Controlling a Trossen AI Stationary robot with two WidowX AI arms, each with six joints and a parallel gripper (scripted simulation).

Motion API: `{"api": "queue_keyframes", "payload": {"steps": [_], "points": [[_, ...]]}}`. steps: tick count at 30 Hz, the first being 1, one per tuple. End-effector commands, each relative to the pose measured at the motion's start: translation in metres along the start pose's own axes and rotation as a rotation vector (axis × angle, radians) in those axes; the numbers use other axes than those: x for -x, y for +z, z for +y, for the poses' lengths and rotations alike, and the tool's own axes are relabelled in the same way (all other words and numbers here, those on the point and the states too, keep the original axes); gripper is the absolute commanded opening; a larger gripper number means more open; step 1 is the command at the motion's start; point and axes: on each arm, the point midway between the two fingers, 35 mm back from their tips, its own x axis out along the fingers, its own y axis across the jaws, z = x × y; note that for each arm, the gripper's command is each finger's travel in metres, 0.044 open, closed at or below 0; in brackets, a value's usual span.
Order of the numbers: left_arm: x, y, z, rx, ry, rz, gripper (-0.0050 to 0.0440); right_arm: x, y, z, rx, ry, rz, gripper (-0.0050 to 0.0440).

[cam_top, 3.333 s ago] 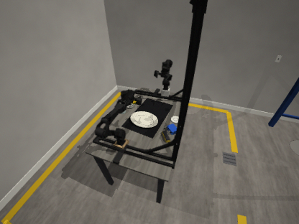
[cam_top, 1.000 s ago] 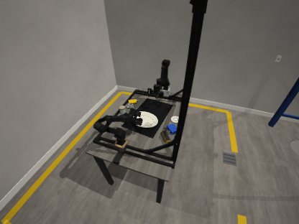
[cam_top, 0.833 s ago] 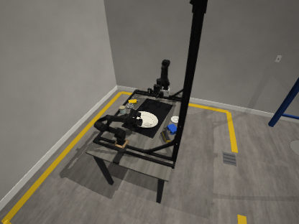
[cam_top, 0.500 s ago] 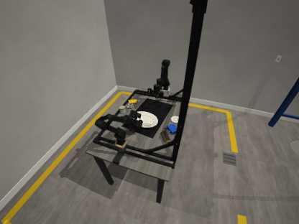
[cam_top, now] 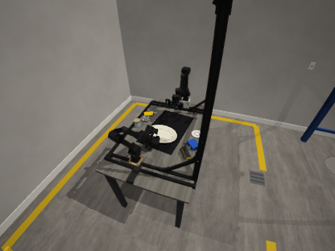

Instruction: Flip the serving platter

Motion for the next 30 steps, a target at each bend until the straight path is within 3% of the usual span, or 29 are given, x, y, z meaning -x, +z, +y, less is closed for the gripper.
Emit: {"api": "queue_keyframes", "payload": {"steps": [1, 15, 30], "points": [[-0.002, -0.001, -0.006, -0.004, -0.013, 0.004, 0.044, 0.0, -0.001, 0.0, -0.004, 0.0, 0.001, 0.044], [0.005, -0.001, 0.002, -0.004, -0.013, 0.004, 0.044, 0.0, -0.001, 0.0, -0.004, 0.0, 0.001, 0.044], [-0.007, 0.0, 0.015, -0.004, -0.013, 0.004, 0.044, 0.0, -0.001, 0.0, -0.004, 0.0, 0.001, 0.044]]}}
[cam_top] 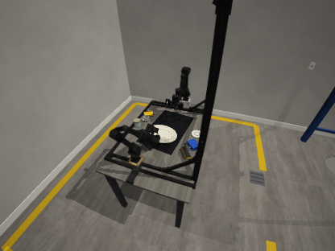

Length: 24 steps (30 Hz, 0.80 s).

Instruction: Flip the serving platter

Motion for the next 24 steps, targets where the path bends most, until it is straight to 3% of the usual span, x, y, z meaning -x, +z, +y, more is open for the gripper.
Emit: {"api": "queue_keyframes", "payload": {"steps": [1, 20, 24], "points": [[-0.006, 0.0, 0.008, -0.002, 0.004, -0.002, 0.044, 0.0, -0.001, 0.0, -0.004, 0.0, 0.001, 0.044], [-0.028, 0.0, 0.025, -0.002, 0.004, -0.002, 0.044, 0.0, -0.001, 0.0, -0.004, 0.0, 0.001, 0.044], [-0.017, 0.0, 0.028, -0.002, 0.004, -0.002, 0.044, 0.0, -0.001, 0.0, -0.004, 0.0, 0.001, 0.044]]}}
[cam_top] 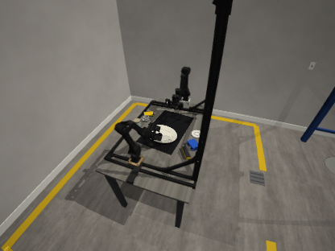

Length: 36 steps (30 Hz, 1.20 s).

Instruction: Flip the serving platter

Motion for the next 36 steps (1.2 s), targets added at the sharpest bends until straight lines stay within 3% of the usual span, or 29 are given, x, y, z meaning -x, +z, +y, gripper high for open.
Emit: {"api": "queue_keyframes", "payload": {"steps": [1, 12, 36], "points": [[0.012, 0.0, 0.013, -0.001, 0.016, -0.002, 0.044, 0.0, -0.001, 0.0, -0.004, 0.0, 0.001, 0.044], [0.027, 0.0, 0.034, -0.001, 0.029, -0.002, 0.044, 0.0, -0.001, 0.0, -0.004, 0.0, 0.001, 0.044], [0.061, 0.0, 0.109, -0.001, 0.103, -0.002, 0.044, 0.0, -0.001, 0.0, -0.004, 0.0, 0.001, 0.044]]}}
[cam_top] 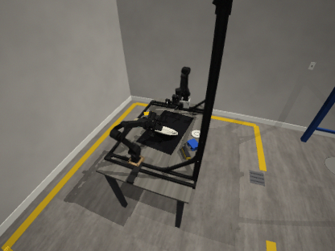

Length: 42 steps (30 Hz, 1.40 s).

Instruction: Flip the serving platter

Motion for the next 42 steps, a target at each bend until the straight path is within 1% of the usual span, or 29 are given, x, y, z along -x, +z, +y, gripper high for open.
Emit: {"api": "queue_keyframes", "payload": {"steps": [1, 4, 13, 15, 19, 21, 22, 26, 28, 29, 36, 39, 42], "points": [[0.006, 0.0, 0.03, 0.0, 0.07, -0.003, 0.044, 0.0, 0.0, 0.0, -0.004, 0.0, 0.001, 0.044], [0.006, 0.0, 0.032, 0.0, 0.07, -0.003, 0.044, 0.0, 0.0, 0.0, -0.004, 0.0, 0.001, 0.044], [0.008, 0.0, 0.064, 0.0, 0.07, -0.003, 0.044, 0.0, 0.0, 0.0, -0.004, 0.0, 0.001, 0.044], [0.008, 0.0, 0.071, 0.0, 0.104, -0.003, 0.044, 0.0, 0.0, 0.0, -0.004, 0.0, 0.001, 0.044], [0.006, 0.0, 0.086, 0.0, 0.107, -0.003, 0.044, 0.0, 0.0, 0.0, -0.004, 0.0, 0.001, 0.044], [0.006, 0.0, 0.086, 0.0, 0.107, -0.003, 0.044, 0.0, 0.0, 0.0, -0.004, 0.0, 0.001, 0.044], [0.006, 0.0, 0.089, 0.0, 0.107, -0.003, 0.044, 0.0, 0.0, 0.0, -0.004, 0.0, 0.001, 0.044], [0.003, 0.0, 0.105, 0.0, 0.107, -0.003, 0.044, 0.0, 0.0, 0.0, -0.004, 0.0, 0.001, 0.044], [0.001, 0.0, 0.112, 0.0, 0.138, -0.003, 0.044, 0.0, 0.0, 0.0, -0.004, 0.0, 0.001, 0.044], [0.0, 0.0, 0.115, 0.0, 0.141, -0.003, 0.044, 0.0, 0.0, 0.0, -0.004, 0.0, 0.001, 0.044], [-0.01, 0.0, 0.141, 0.0, 0.143, -0.003, 0.044, 0.0, 0.0, 0.0, -0.004, 0.0, 0.001, 0.044], [-0.011, 0.0, 0.145, 0.0, 0.143, -0.003, 0.044, 0.0, 0.0, 0.0, -0.004, 0.0, 0.001, 0.044], [-0.016, 0.0, 0.153, 0.0, 0.178, -0.003, 0.044, 0.0, 0.0, 0.0, -0.004, 0.0, 0.001, 0.044]]}}
